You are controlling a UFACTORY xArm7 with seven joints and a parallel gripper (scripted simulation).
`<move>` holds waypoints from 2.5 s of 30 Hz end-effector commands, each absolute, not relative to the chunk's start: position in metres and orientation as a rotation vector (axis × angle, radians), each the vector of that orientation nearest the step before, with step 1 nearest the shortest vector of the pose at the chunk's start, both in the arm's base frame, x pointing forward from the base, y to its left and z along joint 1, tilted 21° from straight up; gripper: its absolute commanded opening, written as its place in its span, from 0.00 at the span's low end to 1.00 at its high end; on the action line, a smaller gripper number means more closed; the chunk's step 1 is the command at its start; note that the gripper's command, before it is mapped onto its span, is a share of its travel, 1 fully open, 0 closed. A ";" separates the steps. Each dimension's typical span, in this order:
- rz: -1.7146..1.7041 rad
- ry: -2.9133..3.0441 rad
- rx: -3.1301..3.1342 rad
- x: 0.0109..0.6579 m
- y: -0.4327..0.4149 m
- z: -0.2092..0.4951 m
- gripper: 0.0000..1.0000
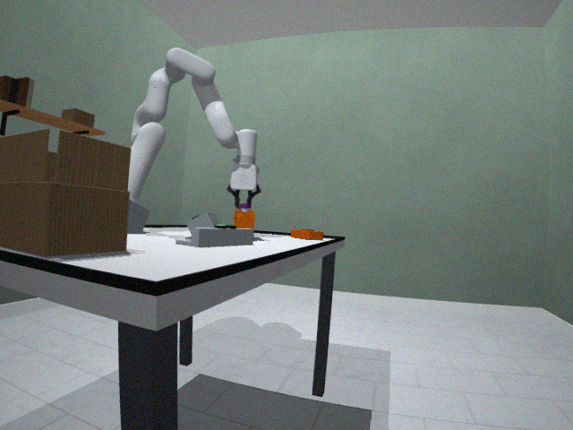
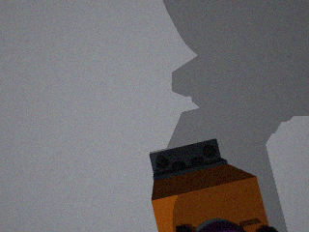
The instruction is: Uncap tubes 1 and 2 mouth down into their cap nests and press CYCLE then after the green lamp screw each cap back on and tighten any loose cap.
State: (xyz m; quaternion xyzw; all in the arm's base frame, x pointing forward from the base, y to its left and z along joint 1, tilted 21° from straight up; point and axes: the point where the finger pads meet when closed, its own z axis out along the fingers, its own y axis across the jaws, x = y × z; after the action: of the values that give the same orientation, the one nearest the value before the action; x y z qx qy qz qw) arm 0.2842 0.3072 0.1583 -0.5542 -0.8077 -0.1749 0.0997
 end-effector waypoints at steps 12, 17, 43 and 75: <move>-0.408 -1.828 -2.207 0.285 0.308 0.160 0.00; -0.408 -1.828 -2.207 0.285 0.308 0.160 0.46; -0.524 -2.572 -1.475 0.285 0.308 0.160 0.46; -0.588 -3.096 -0.291 0.285 0.308 0.160 0.00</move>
State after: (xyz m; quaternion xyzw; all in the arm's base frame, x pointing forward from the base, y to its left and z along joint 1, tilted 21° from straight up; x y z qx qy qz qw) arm 0.2840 0.3076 0.1588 -0.0957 -0.9784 -0.1826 -0.0133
